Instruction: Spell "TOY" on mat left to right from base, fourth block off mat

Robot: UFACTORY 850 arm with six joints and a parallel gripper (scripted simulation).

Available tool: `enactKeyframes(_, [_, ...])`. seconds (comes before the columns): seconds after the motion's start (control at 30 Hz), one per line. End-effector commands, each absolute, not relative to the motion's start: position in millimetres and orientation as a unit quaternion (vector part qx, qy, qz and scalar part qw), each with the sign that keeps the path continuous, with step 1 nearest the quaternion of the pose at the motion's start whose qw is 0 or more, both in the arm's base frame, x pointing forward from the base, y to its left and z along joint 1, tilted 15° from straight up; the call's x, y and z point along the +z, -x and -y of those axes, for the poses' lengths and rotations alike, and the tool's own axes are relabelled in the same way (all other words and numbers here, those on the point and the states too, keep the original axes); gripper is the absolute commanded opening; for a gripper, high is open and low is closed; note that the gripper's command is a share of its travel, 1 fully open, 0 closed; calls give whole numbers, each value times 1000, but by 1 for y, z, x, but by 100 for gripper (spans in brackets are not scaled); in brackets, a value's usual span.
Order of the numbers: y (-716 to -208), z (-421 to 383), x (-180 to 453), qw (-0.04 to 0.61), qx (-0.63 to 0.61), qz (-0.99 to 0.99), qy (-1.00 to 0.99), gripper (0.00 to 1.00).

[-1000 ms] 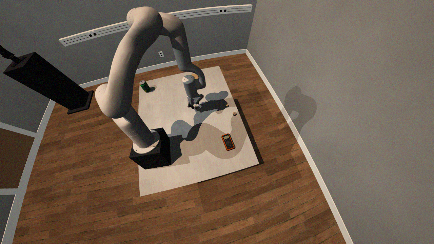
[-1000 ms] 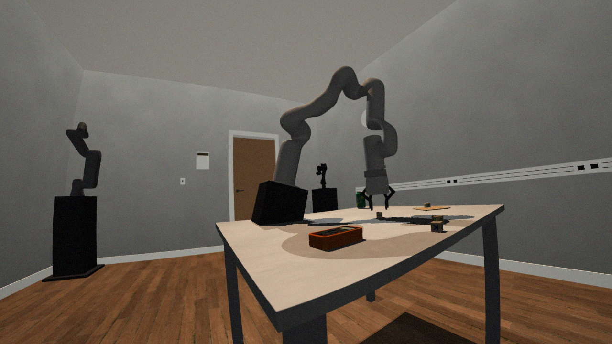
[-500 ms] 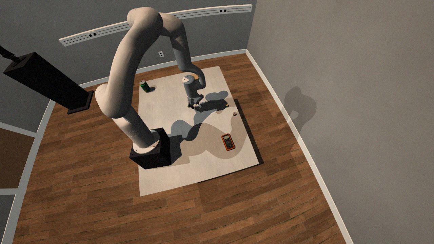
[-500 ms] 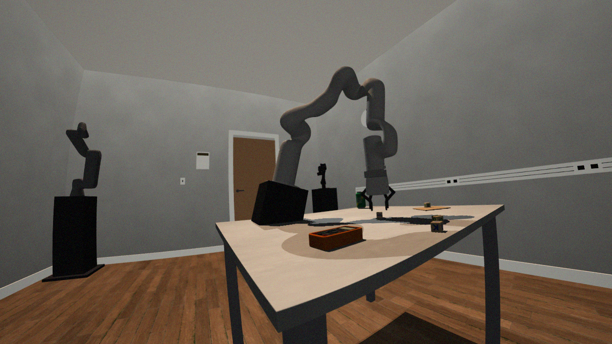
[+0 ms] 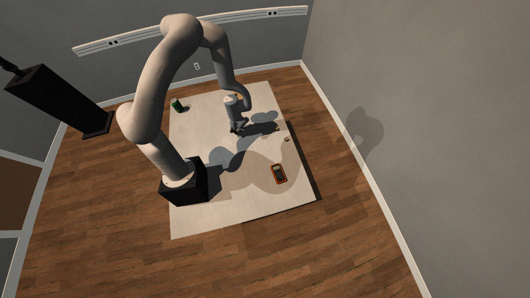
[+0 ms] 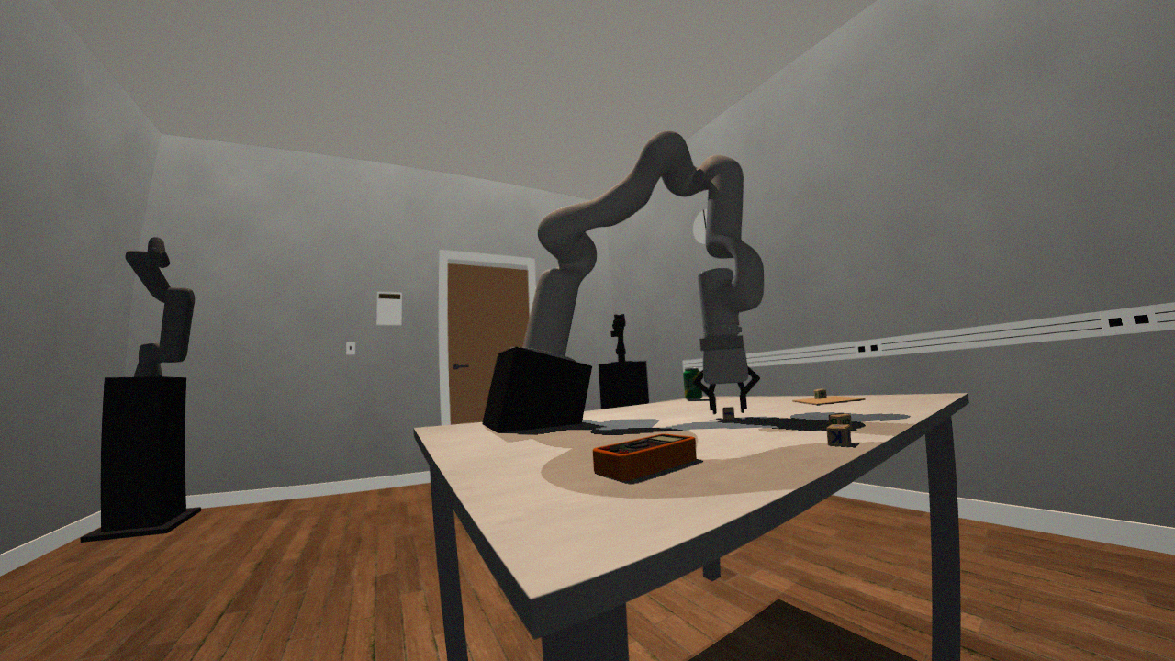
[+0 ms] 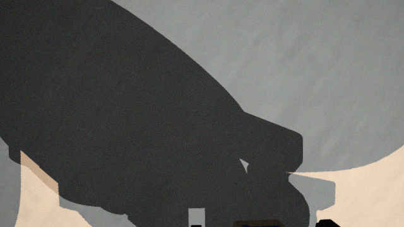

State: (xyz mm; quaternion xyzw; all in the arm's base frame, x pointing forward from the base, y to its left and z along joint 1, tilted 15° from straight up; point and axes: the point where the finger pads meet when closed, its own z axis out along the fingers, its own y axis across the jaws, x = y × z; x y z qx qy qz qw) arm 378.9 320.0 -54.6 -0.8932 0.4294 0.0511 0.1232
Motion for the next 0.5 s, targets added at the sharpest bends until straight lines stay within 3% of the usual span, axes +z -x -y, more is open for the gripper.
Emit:
enactKeyframes(0.0, [-380, -322, -60, 124, 50, -429, 893, 64])
enactKeyframes(0.47, [-380, -323, -63, 124, 50, -429, 893, 64])
